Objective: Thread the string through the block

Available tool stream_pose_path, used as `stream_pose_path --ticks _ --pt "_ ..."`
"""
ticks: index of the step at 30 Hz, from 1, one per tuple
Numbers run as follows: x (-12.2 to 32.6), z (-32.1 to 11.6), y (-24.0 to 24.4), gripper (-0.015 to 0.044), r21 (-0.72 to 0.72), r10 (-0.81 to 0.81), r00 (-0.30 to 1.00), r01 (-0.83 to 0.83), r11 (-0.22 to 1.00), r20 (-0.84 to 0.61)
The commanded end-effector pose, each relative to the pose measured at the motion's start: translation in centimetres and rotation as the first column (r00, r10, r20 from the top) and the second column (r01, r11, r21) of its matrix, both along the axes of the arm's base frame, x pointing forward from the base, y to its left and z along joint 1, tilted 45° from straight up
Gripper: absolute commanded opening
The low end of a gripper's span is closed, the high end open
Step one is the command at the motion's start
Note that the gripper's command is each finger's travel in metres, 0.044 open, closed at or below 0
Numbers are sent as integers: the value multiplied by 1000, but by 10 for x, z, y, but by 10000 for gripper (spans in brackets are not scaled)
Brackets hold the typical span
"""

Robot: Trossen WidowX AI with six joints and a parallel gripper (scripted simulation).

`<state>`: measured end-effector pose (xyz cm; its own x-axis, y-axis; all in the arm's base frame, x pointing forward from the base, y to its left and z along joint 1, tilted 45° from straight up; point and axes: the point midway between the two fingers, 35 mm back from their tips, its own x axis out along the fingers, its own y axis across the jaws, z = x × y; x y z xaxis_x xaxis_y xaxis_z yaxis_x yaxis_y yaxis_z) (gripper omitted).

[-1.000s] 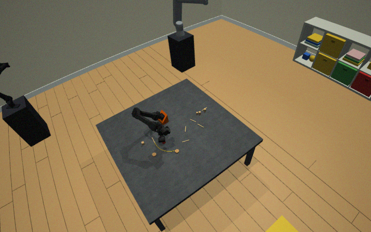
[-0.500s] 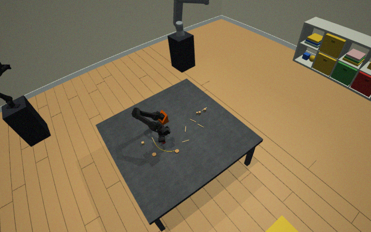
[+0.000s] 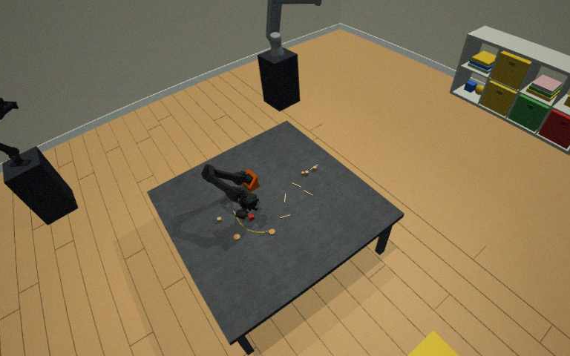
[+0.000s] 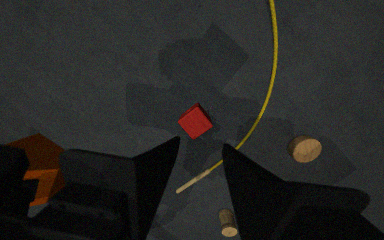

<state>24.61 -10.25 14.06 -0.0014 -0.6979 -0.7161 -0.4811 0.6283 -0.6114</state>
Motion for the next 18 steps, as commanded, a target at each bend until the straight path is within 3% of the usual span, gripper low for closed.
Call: stream_pose_path --ticks 1,6,18 --pt "-11 7 -9 315 99 -432 801 432 896 414" --pt "-19 14 -16 440 308 -665 379 667 678 643" --pt "-32 23 -26 440 652 -676 -315 686 322 666"
